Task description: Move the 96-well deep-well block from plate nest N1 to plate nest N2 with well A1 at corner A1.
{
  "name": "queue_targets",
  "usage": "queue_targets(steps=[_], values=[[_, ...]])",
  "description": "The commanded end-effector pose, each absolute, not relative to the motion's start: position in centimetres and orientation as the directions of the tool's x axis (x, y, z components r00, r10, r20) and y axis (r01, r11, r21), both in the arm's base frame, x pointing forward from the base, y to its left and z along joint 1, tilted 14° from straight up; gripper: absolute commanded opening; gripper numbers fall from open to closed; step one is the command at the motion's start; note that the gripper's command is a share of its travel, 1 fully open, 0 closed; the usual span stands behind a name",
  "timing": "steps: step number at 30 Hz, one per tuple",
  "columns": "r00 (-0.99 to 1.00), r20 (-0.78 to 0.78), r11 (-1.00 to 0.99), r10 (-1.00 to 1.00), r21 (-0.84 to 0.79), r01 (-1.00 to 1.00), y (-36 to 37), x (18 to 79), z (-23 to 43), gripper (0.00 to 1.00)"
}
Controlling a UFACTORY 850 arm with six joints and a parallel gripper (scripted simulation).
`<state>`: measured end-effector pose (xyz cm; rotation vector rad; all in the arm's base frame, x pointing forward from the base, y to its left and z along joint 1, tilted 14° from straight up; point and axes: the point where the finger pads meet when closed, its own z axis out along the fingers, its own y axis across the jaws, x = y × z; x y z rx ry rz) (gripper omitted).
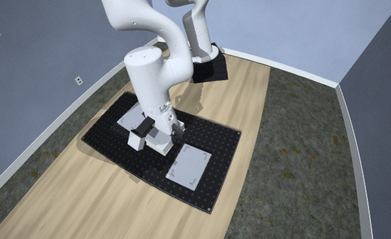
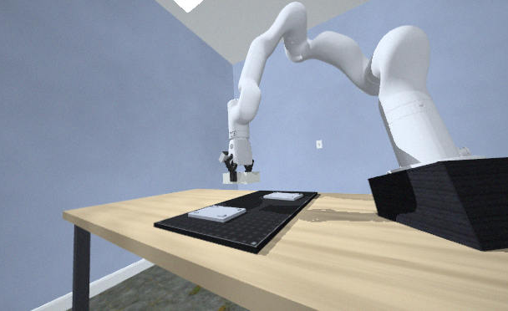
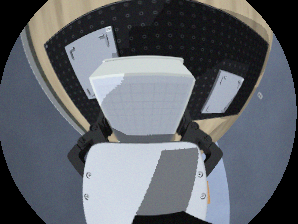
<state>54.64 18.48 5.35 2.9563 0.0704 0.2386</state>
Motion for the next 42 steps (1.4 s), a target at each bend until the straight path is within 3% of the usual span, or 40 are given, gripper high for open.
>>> queue_targets(steps=[1, 42], values=[[0.985, 0.159, -0.984, 0.061, 0.176, 0.033, 17.1, 54.5, 5.7, 0.0], [0.985, 0.158, -0.984, 0.061, 0.177, 0.033, 5.3, 52.5, 7.4, 0.0]])
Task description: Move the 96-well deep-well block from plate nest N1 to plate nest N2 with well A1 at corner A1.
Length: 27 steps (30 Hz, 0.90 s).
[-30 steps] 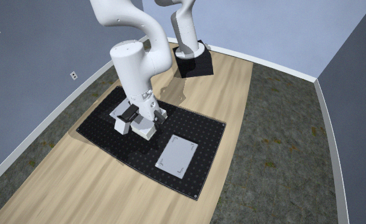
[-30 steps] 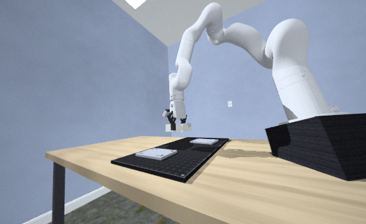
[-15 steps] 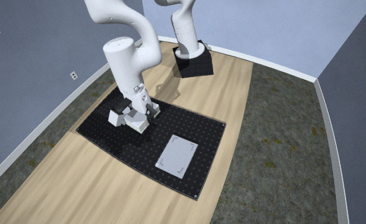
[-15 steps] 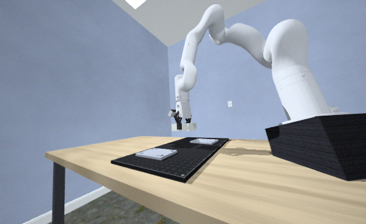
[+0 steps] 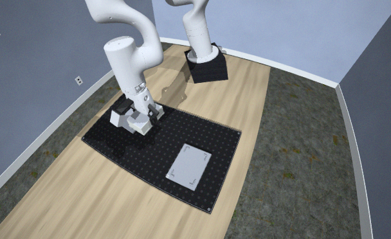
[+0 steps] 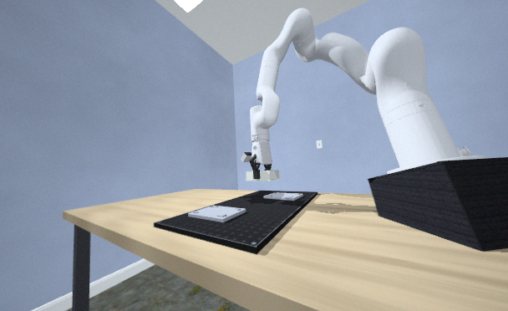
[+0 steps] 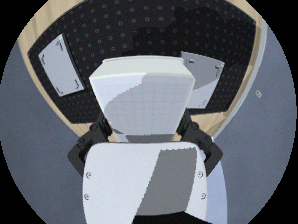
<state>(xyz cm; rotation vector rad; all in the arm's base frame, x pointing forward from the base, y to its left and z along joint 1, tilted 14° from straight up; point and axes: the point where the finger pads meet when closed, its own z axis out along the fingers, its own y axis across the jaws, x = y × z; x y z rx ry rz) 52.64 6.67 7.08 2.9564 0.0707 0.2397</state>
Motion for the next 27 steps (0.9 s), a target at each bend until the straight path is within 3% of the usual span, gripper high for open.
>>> queue_targets(steps=[1, 27], values=[[0.985, 0.158, -0.984, 0.061, 0.177, 0.033, 5.0, 52.4, 7.4, 0.0], [0.985, 0.158, -0.984, 0.061, 0.177, 0.033, -2.5, 51.2, 8.5, 0.0]])
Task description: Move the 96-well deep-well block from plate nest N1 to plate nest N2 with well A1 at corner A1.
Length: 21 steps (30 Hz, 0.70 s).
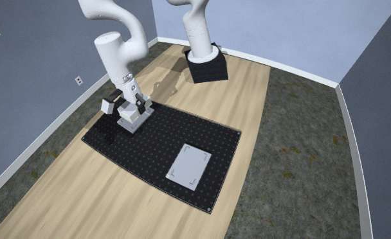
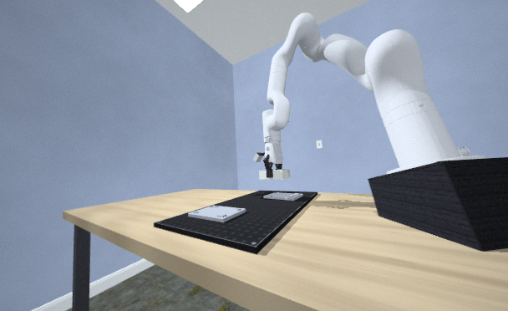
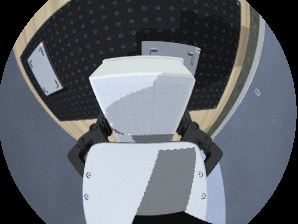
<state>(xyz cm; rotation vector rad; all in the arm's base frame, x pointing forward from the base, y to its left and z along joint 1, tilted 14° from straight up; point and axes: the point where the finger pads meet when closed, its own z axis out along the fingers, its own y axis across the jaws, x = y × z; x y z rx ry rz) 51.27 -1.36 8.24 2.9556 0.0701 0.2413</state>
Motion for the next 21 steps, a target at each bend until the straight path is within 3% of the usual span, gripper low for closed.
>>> queue_targets(steps=[1, 21], values=[[0.985, 0.158, -0.984, 0.061, 0.177, 0.033, -2.5, 51.2, 8.5, 0.0], [0.985, 0.158, -0.984, 0.061, 0.177, 0.033, -7.1, 50.4, 9.2, 0.0]])
